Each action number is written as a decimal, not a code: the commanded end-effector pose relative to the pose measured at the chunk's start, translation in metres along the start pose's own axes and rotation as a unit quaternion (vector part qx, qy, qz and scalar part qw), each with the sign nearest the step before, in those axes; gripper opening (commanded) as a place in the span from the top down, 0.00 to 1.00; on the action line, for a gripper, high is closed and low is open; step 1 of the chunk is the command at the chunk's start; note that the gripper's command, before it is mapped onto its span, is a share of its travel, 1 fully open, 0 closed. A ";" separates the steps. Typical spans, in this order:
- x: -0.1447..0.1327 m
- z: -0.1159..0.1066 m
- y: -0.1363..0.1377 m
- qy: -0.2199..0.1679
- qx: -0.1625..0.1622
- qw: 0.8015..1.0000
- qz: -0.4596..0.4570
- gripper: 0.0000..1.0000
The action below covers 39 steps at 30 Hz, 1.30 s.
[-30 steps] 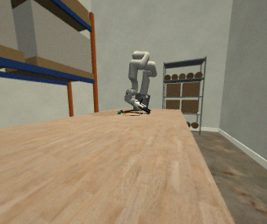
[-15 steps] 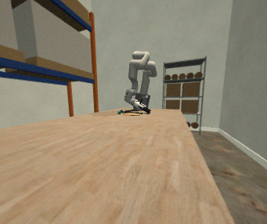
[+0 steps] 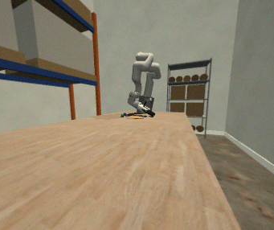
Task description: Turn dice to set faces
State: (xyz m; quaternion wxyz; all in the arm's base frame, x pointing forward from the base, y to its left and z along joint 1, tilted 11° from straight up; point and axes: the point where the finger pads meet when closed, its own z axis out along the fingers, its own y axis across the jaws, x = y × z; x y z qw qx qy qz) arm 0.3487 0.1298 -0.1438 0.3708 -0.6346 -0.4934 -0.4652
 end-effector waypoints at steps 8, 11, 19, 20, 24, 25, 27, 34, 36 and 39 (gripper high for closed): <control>0.001 0.000 0.001 0.000 0.000 1.000 -0.001 0.58; 0.001 0.000 0.001 0.000 0.000 1.000 -0.001 0.58; 0.001 0.000 0.001 0.000 0.000 1.000 -0.001 0.58; 0.001 0.000 0.001 0.000 0.000 1.000 -0.001 0.58; 0.001 0.000 0.001 0.000 0.000 1.000 -0.001 0.58; 0.001 0.000 0.001 0.000 0.000 1.000 -0.001 0.58; 0.001 0.000 0.001 0.000 0.000 1.000 -0.001 0.58; 0.001 0.000 0.001 0.000 0.000 1.000 -0.001 0.58; 0.001 0.000 0.001 0.000 0.000 1.000 -0.001 0.58; 0.001 0.000 0.001 0.000 0.000 1.000 -0.001 0.58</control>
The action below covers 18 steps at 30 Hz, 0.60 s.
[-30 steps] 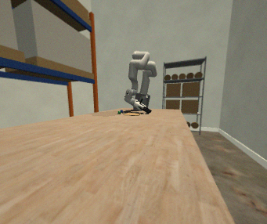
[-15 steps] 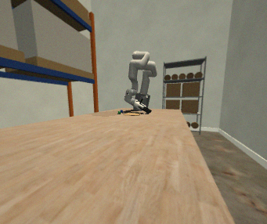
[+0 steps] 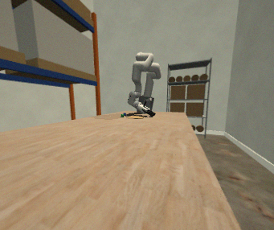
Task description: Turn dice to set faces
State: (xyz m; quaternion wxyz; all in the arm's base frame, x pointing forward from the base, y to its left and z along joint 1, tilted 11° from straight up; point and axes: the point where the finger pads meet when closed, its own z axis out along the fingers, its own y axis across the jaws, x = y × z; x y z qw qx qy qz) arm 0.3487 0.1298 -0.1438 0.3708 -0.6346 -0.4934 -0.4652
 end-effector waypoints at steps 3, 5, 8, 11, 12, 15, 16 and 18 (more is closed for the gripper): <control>0.001 0.000 0.001 0.000 0.000 1.000 -0.001 0.58; 0.001 0.000 0.001 0.000 0.000 1.000 -0.001 0.58; 0.001 0.000 0.001 0.000 0.000 1.000 -0.001 0.58; 0.001 0.000 0.001 0.000 0.000 1.000 -0.001 0.58; 0.001 0.000 0.001 0.000 0.000 1.000 -0.001 0.58; 0.001 -0.001 0.001 0.000 0.000 1.000 -0.001 0.58; 0.001 -0.002 0.001 0.000 0.000 1.000 -0.001 0.58; 0.001 -0.006 0.001 0.000 0.000 1.000 -0.001 0.58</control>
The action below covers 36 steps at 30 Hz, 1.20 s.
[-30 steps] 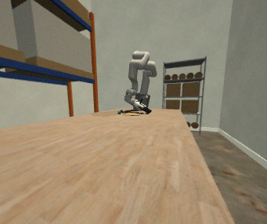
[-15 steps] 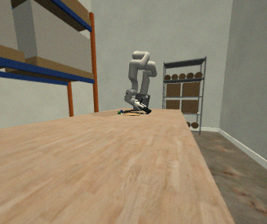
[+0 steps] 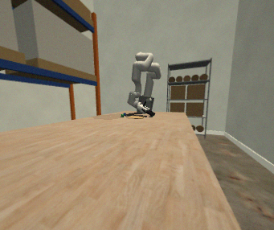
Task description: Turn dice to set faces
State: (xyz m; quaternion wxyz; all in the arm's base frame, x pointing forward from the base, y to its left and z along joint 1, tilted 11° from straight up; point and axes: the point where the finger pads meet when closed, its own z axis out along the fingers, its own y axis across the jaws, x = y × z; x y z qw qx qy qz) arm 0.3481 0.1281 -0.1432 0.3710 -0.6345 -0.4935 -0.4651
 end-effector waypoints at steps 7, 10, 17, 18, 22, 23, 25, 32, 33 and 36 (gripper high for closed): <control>0.001 -0.020 0.001 0.000 -0.001 1.000 -0.001 0.58; 0.001 -0.031 0.001 0.000 -0.001 1.000 -0.001 0.58; 0.001 -0.048 0.001 0.000 -0.001 1.000 -0.001 0.58; 0.001 -0.048 0.001 0.000 -0.001 1.000 -0.001 0.58; 0.001 -0.048 0.001 0.000 -0.001 1.000 -0.001 0.58; 0.001 -0.048 0.001 0.000 -0.001 1.000 -0.001 0.58; 0.001 -0.049 0.001 0.000 -0.001 1.000 -0.001 0.58; 0.019 -0.058 0.001 0.000 -0.001 1.000 -0.001 0.58; 0.023 -0.060 0.001 0.000 -0.001 1.000 -0.001 0.58; 0.035 -0.067 0.001 0.000 -0.001 1.000 -0.001 0.58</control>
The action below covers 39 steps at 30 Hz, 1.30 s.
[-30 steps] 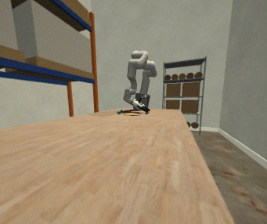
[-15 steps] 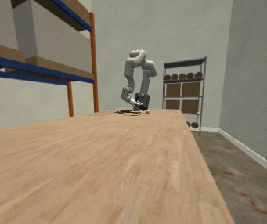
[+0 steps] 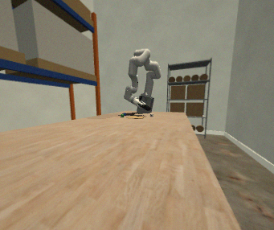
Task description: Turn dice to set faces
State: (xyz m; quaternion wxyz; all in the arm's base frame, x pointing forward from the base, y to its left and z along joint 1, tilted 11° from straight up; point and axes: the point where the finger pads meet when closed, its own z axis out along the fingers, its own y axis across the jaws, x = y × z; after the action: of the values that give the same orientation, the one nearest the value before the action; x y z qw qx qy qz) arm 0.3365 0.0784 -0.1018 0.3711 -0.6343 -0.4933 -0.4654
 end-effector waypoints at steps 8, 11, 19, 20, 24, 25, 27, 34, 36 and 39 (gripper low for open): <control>0.027 -0.015 0.001 0.000 -0.001 1.000 -0.001 0.58; 0.029 -0.016 0.001 0.000 -0.001 1.000 -0.001 0.58; 0.033 -0.013 0.001 -0.040 0.000 0.999 -0.001 0.58; 0.033 -0.013 0.001 -0.040 0.000 0.999 -0.001 0.58; 0.038 -0.010 0.001 -0.099 -0.001 0.995 -0.001 0.58; 0.040 -0.010 0.000 -0.125 -0.003 0.992 -0.001 0.58; 0.043 -0.008 0.000 -0.152 -0.003 0.988 -0.001 0.58; 0.057 0.000 0.001 -0.276 -0.006 0.961 -0.003 0.58; 0.061 0.003 0.002 -0.309 -0.007 0.951 -0.004 0.58; 0.064 0.005 0.002 -0.340 -0.008 0.940 -0.004 0.58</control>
State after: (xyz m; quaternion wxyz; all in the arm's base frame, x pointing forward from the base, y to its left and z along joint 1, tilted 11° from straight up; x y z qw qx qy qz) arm 0.3437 0.0979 -0.0425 0.2032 -0.7399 -0.5807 -0.2722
